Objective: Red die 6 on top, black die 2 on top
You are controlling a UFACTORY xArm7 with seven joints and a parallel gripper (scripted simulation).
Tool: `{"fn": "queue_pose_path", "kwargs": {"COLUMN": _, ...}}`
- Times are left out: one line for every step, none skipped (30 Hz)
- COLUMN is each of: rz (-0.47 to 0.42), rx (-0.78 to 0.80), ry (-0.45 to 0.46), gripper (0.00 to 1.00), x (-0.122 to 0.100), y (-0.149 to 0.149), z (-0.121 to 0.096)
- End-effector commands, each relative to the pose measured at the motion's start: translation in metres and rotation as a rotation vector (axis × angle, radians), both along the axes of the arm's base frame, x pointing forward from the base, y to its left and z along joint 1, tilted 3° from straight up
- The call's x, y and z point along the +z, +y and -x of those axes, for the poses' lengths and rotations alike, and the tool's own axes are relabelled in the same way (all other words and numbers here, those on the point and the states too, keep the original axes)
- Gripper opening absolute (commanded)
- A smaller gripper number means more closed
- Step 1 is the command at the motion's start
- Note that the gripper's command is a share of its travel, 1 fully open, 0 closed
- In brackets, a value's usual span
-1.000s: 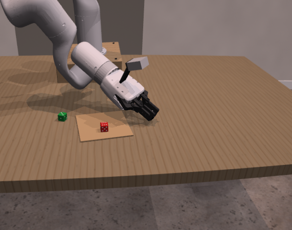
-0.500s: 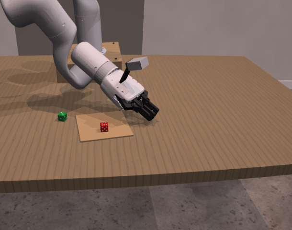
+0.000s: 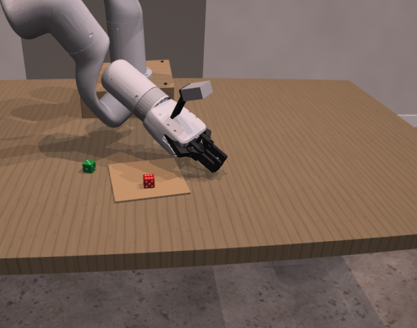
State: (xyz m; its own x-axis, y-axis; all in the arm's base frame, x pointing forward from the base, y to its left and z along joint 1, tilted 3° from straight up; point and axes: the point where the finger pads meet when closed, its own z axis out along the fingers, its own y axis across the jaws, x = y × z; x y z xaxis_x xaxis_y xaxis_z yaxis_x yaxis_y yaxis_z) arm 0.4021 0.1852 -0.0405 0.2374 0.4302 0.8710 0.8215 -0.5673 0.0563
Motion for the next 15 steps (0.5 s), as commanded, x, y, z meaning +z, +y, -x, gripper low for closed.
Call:
{"fn": "queue_pose_path", "kwargs": {"rz": -0.001, "rx": 0.001, "ry": -0.002, "gripper": 0.15, "x": 0.0006, "y": 0.0004, "z": -0.0004}}
{"fn": "queue_pose_path", "kwargs": {"rz": -0.001, "rx": 0.001, "ry": -0.002, "gripper": 0.15, "x": 0.0003, "y": 0.0004, "z": -0.0004}}
{"fn": "queue_pose_path", "kwargs": {"rz": -0.001, "rx": 0.001, "ry": -0.002, "gripper": 0.15, "x": 0.0000, "y": 0.0004, "z": -0.0004}}
{"fn": "queue_pose_path", "kwargs": {"rz": -0.001, "rx": 0.001, "ry": -0.002, "gripper": 0.15, "x": -0.0004, "y": 0.0003, "z": -0.0005}}
{"fn": "queue_pose_path", "kwargs": {"rz": -0.001, "rx": 0.001, "ry": -0.002, "gripper": 0.15, "x": -0.0009, "y": 0.0003, "z": -0.0005}}
{"fn": "queue_pose_path", "kwargs": {"rz": -0.001, "rx": 0.001, "ry": -0.002, "gripper": 0.15, "x": -0.0014, "y": 0.0003, "z": -0.0005}}
{"fn": "queue_pose_path", "kwargs": {"rz": -0.001, "rx": 0.001, "ry": -0.002, "gripper": 0.15, "x": -0.0020, "y": 0.0003, "z": -0.0005}}
{"fn": "queue_pose_path", "kwargs": {"rz": -0.001, "rx": 0.001, "ry": -0.002, "gripper": 0.15, "x": -0.0020, "y": 0.0003, "z": -0.0005}}
{"fn": "queue_pose_path", "kwargs": {"rz": -0.001, "rx": 0.001, "ry": -0.002, "gripper": 0.15, "x": -0.0020, "y": 0.0003, "z": -0.0005}}
{"fn": "queue_pose_path", "kwargs": {"rz": -0.001, "rx": 0.001, "ry": -0.002, "gripper": 0.15, "x": -0.0027, "y": 0.0002, "z": -0.0005}}
{"fn": "queue_pose_path", "kwargs": {"rz": -0.001, "rx": 0.001, "ry": -0.002, "gripper": 0.15, "x": -0.0034, "y": 0.0002, "z": -0.0006}}
{"fn": "queue_pose_path", "kwargs": {"rz": -0.001, "rx": 0.001, "ry": -0.002, "gripper": 0.15, "x": -0.0041, "y": 0.0002, "z": -0.0006}}
{"fn": "queue_pose_path", "kwargs": {"rz": -0.001, "rx": 0.001, "ry": -0.002, "gripper": 0.15, "x": -0.0048, "y": 0.0001, "z": -0.0006}}
{"fn": "queue_pose_path", "kwargs": {"rz": -0.001, "rx": 0.001, "ry": -0.002, "gripper": 0.15, "x": -0.0056, "y": 0.0001, "z": -0.0006}}
{"fn": "queue_pose_path", "kwargs": {"rz": -0.001, "rx": 0.001, "ry": -0.002, "gripper": 0.15, "x": -0.0063, "y": 0.0000, "z": -0.0007}}
